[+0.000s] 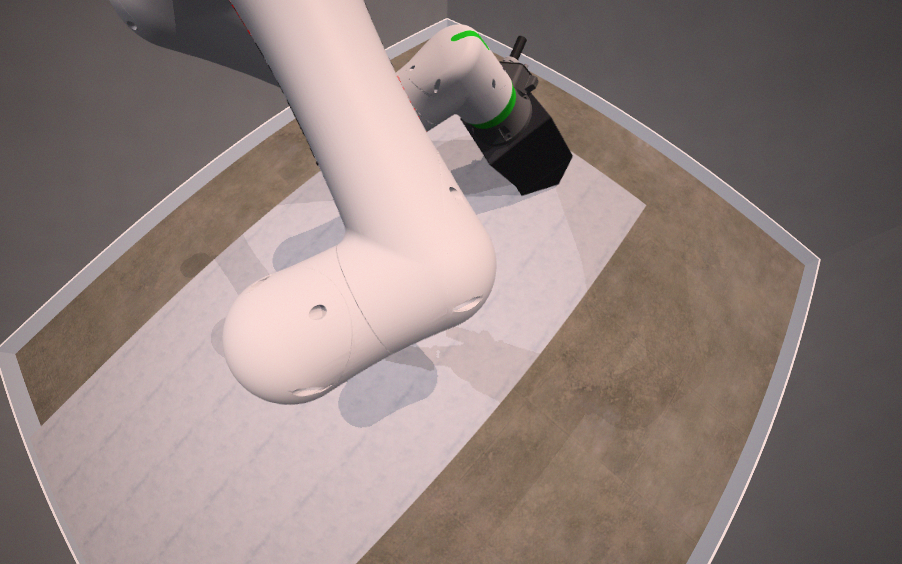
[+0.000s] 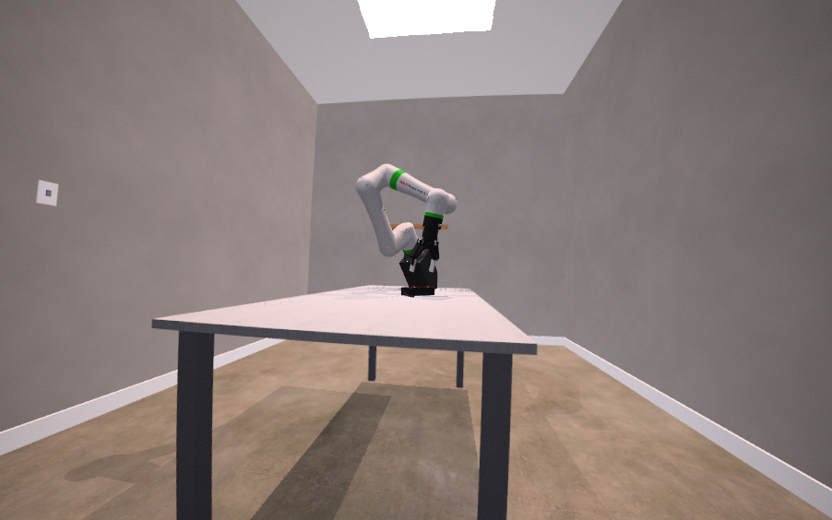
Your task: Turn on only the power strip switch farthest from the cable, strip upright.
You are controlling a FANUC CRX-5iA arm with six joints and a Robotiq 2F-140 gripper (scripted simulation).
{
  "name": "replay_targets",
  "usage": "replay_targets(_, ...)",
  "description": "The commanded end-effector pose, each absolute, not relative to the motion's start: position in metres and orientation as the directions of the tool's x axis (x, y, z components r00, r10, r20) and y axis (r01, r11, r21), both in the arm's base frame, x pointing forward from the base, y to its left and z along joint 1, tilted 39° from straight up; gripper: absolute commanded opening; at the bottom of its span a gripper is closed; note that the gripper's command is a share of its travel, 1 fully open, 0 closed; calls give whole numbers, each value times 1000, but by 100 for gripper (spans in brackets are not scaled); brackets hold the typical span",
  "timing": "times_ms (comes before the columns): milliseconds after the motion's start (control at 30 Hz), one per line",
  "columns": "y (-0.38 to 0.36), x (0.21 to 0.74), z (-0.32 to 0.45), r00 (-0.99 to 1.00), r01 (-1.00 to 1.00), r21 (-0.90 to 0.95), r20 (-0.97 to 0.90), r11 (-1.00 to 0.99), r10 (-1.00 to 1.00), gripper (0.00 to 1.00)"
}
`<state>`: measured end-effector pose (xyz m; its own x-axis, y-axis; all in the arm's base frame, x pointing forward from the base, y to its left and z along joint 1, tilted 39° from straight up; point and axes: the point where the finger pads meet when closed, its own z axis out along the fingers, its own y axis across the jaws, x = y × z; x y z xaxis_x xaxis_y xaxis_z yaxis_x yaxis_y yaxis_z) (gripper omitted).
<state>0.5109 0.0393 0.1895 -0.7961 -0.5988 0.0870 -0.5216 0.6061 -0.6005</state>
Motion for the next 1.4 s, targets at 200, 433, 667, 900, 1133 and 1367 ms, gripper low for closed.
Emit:
replay_targets(200, 40, 511, 190, -796, -522, -601, 87, 606, -599, 100)
replay_targets(433, 44, 498, 207, -594, -698, -589, 157, 408, -789, 100)
replay_targets(667, 47, 487, 217, -403, -786, -579, 217, 215, -889, 100)
replay_targets(900, 50, 478, 223, -246, -820, -570, 265, 54, -932, 100)
replay_targets(1133, 50, 478, 223, -241, -820, -570, 266, 50, -933, 100)
replay_targets(1367, 50, 478, 223, -241, -820, -570, 266, 50, -933, 100)
